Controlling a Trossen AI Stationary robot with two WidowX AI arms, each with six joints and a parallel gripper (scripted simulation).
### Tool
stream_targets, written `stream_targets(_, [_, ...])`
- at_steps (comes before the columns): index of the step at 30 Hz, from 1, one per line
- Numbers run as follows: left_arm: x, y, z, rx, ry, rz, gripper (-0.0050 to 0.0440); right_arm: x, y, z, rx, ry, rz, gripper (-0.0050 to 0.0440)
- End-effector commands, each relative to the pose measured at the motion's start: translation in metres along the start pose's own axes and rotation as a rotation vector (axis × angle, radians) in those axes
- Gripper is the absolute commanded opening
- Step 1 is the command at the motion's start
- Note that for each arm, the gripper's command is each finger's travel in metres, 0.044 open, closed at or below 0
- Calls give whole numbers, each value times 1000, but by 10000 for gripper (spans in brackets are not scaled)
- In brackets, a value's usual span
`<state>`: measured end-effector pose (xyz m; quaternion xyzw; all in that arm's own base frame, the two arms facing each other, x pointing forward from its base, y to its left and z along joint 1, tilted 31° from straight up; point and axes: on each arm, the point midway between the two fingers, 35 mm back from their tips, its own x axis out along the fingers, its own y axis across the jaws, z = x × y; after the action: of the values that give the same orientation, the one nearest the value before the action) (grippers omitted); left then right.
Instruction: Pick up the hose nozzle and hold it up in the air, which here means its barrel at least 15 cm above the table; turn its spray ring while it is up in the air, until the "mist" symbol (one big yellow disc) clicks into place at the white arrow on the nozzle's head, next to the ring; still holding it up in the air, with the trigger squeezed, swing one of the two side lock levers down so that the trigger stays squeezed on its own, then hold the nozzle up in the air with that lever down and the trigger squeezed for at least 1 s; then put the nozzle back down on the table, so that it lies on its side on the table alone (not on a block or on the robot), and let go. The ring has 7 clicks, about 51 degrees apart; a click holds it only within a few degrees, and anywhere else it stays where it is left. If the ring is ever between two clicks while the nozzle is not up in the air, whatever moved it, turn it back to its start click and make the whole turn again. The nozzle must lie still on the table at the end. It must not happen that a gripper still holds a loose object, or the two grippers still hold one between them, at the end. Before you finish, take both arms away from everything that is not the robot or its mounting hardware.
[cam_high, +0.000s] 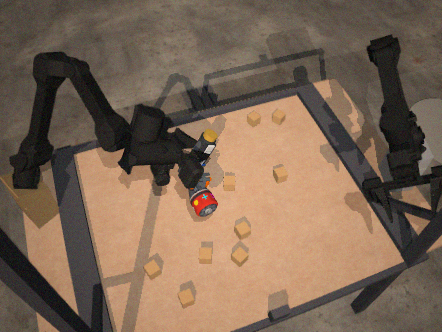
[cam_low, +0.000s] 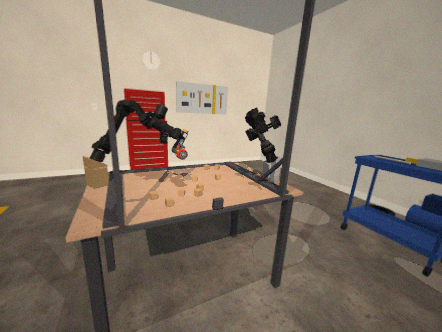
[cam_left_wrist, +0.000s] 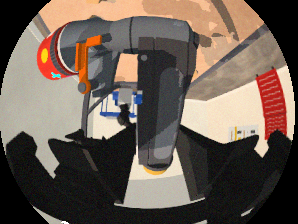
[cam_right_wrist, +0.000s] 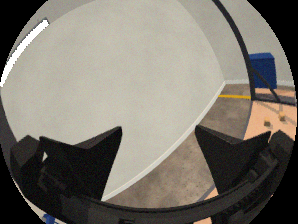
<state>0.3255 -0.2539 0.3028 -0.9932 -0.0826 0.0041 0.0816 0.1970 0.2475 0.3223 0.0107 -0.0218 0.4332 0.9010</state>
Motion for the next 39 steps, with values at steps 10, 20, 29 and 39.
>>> stream_targets(10, [-2, -5, -14, -47, 19, 2, 165, -1, 1, 7, -2, -18, 2, 407])
stream_targets(20, [-2, -5, -14, -47, 19, 2, 165, 2, -6, 8, -33, -24, -18, 407])
stream_targets(29, [-2, -5, -14, -47, 19, 2, 165, 13, -41, 16, -223, -59, -117, 407])
stream_targets(39, [-2, -5, -14, -47, 19, 2, 165, 19, -80, 24, -416, -75, -226, 407])
